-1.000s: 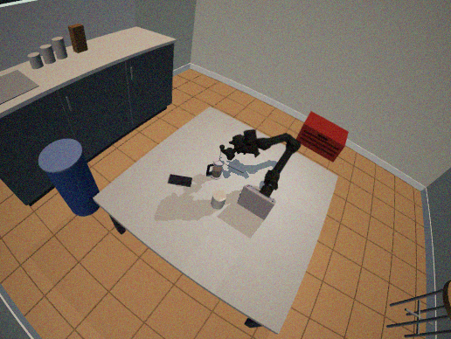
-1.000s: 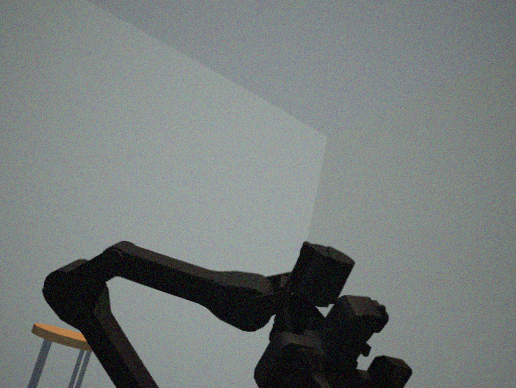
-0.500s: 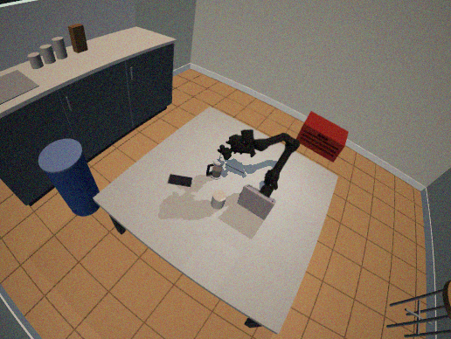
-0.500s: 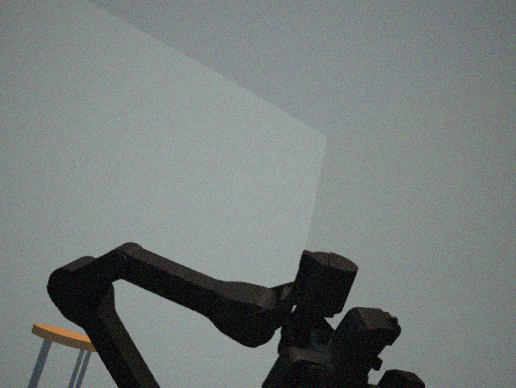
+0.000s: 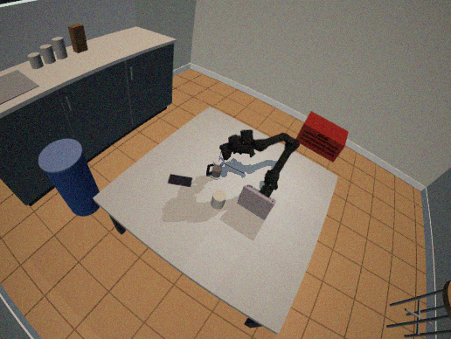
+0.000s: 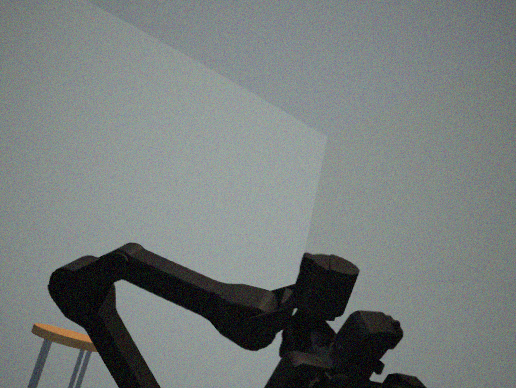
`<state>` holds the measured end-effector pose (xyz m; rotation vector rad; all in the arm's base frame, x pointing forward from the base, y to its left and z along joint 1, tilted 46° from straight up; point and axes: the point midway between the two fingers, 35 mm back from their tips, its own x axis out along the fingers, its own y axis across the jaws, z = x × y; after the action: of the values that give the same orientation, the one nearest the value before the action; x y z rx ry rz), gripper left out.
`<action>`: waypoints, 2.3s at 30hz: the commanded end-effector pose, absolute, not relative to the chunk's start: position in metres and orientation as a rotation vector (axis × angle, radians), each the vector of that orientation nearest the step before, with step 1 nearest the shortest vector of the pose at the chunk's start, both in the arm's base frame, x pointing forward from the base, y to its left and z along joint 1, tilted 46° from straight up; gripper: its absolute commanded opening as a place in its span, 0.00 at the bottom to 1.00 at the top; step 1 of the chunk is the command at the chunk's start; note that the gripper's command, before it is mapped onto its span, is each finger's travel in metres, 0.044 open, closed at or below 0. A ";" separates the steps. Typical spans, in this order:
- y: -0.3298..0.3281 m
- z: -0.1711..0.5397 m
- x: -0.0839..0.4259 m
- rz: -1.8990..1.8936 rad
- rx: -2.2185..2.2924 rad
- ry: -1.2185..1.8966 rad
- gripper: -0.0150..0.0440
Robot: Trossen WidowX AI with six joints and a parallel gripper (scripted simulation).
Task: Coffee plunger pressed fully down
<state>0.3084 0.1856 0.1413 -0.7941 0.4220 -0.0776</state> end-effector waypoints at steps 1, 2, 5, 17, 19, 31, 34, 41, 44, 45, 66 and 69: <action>0.186 0.141 0.309 -0.074 -0.797 0.423 0.47; 0.186 0.141 0.309 -0.074 -0.797 0.423 0.47; 0.186 0.141 0.309 -0.074 -0.797 0.423 0.47; 0.179 0.131 0.312 -0.074 -0.796 0.426 0.47; 0.177 0.128 0.313 -0.074 -0.795 0.427 0.47; 0.166 0.113 0.318 -0.073 -0.794 0.429 0.47; 0.162 0.109 0.319 -0.073 -0.794 0.430 0.47; 0.155 0.101 0.321 -0.073 -0.794 0.430 0.47; 0.152 0.097 0.322 -0.073 -0.794 0.430 0.47; 0.150 0.096 0.323 -0.073 -0.794 0.430 0.47; 0.126 0.073 0.330 -0.074 -0.798 0.422 0.47; 0.124 0.071 0.333 -0.074 -0.799 0.421 0.47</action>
<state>0.3322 0.1383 0.0858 -0.7678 0.3808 -0.0568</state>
